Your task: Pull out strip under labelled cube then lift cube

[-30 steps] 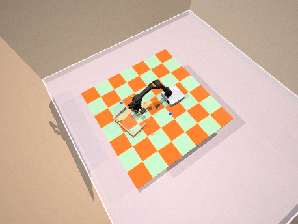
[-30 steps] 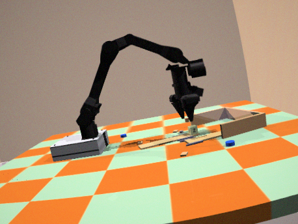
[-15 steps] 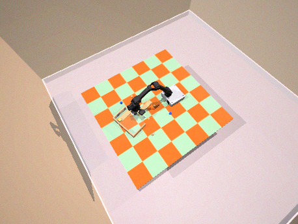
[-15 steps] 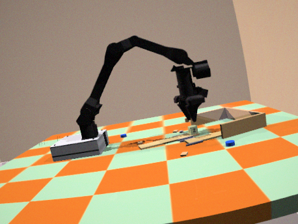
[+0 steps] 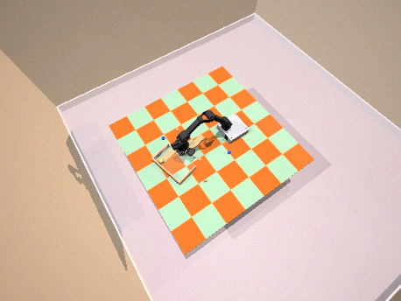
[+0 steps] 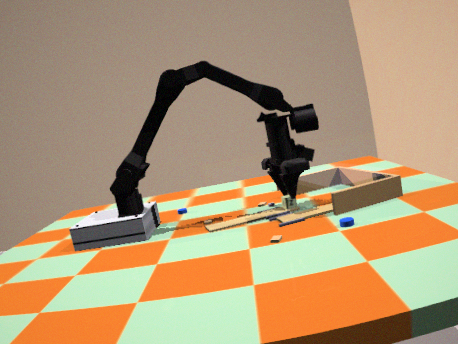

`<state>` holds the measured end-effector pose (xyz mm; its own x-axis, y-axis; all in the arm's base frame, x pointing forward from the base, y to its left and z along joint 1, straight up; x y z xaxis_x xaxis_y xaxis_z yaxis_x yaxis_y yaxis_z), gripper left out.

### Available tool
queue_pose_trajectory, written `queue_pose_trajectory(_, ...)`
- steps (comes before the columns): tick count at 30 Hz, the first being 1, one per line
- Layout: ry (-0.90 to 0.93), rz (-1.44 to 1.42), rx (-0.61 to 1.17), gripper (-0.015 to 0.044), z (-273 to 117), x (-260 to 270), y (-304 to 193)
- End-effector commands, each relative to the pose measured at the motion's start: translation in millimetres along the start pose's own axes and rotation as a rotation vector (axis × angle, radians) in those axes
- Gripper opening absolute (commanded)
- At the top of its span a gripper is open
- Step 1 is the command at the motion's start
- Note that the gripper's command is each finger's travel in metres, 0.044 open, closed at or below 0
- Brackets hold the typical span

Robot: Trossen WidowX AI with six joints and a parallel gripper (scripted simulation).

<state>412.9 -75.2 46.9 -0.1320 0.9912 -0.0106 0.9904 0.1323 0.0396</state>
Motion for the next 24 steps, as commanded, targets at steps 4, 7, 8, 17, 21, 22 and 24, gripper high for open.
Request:
queue_pose_trajectory(4,0.000,0.005,0.007,0.0250,14,0,-2)
queue_pose_trajectory(7,0.000,0.005,0.007,0.0250,19,1,-3)
queue_pose_trajectory(8,0.000,0.005,0.007,0.0250,20,1,-3)
queue_pose_trajectory(17,0.001,0.000,0.004,0.0171,19,1,-2)
queue_pose_trajectory(21,0.001,0.000,0.004,0.0125,19,1,-2)
queue_pose_trajectory(22,0.001,0.000,0.004,0.0118,19,1,-2)
queue_pose_trajectory(24,0.001,0.000,0.004,0.0105,19,1,-2)
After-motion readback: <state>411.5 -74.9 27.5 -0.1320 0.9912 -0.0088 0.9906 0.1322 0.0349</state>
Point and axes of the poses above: the point midway between the two fingers, 35 mm back from their tips, its own z axis out along the fingers, its own x axis across the jaws, y = z × x, the point moved 3 cm from there along -z, back along the fingers, and after that the axes turned 1 degree about -z, right-handed, at the moved point
